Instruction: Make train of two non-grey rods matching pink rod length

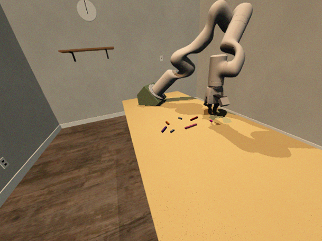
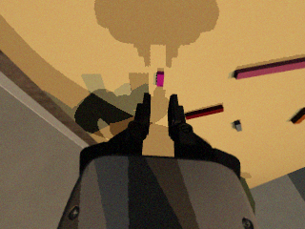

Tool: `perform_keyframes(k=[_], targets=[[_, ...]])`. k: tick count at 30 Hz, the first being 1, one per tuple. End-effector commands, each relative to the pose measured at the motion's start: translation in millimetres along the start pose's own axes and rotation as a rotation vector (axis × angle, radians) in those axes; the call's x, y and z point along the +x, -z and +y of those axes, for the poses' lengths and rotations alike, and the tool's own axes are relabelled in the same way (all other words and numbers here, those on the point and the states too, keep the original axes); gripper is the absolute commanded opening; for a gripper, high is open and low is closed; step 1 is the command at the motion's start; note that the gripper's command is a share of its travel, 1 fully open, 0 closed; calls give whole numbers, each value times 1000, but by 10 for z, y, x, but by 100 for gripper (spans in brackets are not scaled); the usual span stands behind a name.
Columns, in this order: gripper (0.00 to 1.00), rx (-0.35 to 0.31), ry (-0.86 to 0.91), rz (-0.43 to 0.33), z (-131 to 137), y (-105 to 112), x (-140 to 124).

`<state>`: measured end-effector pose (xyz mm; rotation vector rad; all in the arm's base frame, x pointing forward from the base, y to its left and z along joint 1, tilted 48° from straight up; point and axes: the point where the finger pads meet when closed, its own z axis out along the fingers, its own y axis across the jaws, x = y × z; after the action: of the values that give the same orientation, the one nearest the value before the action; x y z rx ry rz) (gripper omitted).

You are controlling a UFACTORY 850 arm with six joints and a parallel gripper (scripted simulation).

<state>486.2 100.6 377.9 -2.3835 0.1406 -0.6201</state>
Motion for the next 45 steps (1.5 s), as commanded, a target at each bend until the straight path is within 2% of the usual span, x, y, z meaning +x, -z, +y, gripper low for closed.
perform_keyframes(k=[1, 23, 45], targets=[[24, 0, 1, 1, -2, -72, 6], [24, 0, 1, 1, 2, -364, 5], [24, 0, 1, 1, 2, -425, 4]])
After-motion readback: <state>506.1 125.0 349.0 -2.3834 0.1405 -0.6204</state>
